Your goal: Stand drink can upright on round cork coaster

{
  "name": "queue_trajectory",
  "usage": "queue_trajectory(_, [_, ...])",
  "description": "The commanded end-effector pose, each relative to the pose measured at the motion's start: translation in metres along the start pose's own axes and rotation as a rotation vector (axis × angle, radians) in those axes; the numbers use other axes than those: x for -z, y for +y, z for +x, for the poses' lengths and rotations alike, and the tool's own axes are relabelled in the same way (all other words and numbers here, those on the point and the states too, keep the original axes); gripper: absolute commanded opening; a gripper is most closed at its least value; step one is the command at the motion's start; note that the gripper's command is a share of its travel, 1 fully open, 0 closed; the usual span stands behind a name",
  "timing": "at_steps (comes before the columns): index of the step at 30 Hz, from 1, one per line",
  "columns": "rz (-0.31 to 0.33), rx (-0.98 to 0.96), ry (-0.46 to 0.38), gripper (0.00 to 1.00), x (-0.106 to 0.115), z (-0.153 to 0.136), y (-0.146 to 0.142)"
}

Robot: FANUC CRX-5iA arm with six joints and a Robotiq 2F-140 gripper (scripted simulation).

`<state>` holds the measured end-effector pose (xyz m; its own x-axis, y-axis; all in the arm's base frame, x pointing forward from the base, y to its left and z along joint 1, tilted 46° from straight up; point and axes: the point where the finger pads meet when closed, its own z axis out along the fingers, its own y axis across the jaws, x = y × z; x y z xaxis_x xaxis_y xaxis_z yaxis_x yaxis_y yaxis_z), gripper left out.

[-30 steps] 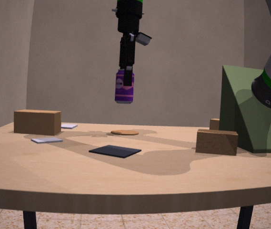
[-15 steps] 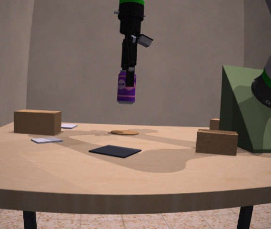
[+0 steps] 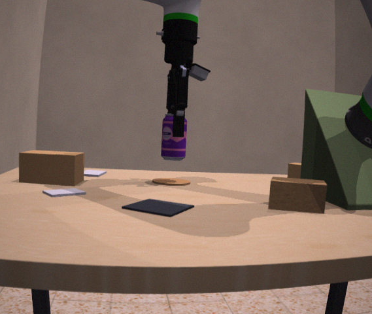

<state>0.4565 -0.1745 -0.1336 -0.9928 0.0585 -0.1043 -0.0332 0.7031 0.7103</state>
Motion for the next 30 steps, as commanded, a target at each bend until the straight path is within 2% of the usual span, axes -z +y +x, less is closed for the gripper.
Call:
queue_trajectory(1, [0.003, 0.001, -0.003, 0.1, -0.026, -0.002, -0.001])
queue_trajectory(4, [0.003, 0.001, -0.003, 0.1, -0.038, -0.001, -0.001])
queue_trajectory(30, [0.002, 0.002, -0.004, 0.1, -0.054, -0.003, -0.001])
